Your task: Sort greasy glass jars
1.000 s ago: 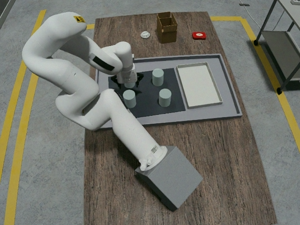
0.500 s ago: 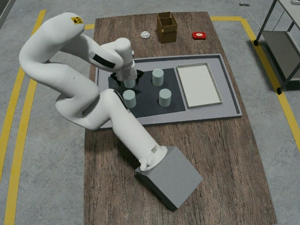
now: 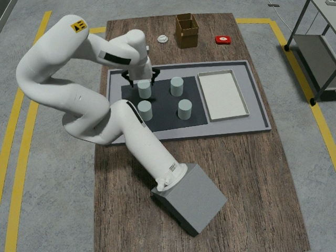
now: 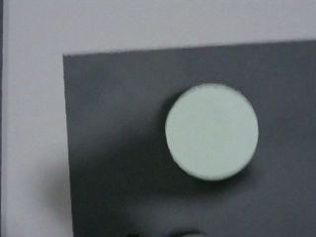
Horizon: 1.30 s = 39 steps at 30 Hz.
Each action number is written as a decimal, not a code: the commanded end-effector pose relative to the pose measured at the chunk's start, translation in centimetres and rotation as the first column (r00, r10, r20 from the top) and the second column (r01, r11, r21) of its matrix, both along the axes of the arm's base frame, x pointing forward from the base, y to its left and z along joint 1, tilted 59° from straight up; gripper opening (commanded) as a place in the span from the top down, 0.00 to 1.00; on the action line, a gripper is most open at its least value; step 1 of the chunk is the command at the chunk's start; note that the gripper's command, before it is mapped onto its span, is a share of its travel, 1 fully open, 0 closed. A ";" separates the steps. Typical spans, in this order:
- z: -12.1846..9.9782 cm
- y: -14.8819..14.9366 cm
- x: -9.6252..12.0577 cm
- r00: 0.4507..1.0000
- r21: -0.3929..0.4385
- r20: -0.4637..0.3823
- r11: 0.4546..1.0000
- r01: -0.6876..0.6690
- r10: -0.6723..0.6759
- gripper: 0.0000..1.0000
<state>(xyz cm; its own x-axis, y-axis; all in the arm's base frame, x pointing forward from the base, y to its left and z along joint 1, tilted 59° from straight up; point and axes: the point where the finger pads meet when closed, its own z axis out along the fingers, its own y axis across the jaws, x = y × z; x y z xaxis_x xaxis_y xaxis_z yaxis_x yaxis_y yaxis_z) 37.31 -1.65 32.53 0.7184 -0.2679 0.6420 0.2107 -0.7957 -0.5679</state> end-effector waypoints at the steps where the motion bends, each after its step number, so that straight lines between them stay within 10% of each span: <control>1: 2.7 -1.2 2.9 1.000 0.001 0.001 1.000 0.000 0.000 0.00; 18: 0.9 1.3 7.7 1.000 0.001 0.001 1.000 0.000 0.000 0.00; 39: 0.1 2.2 8.7 1.000 0.001 0.001 1.000 0.000 0.000 0.00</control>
<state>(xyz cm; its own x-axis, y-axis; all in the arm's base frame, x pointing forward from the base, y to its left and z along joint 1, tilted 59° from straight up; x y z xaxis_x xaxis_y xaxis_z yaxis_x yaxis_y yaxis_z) 45.49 0.24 32.87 0.7204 -0.2661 0.6405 0.2119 -0.7949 -0.5686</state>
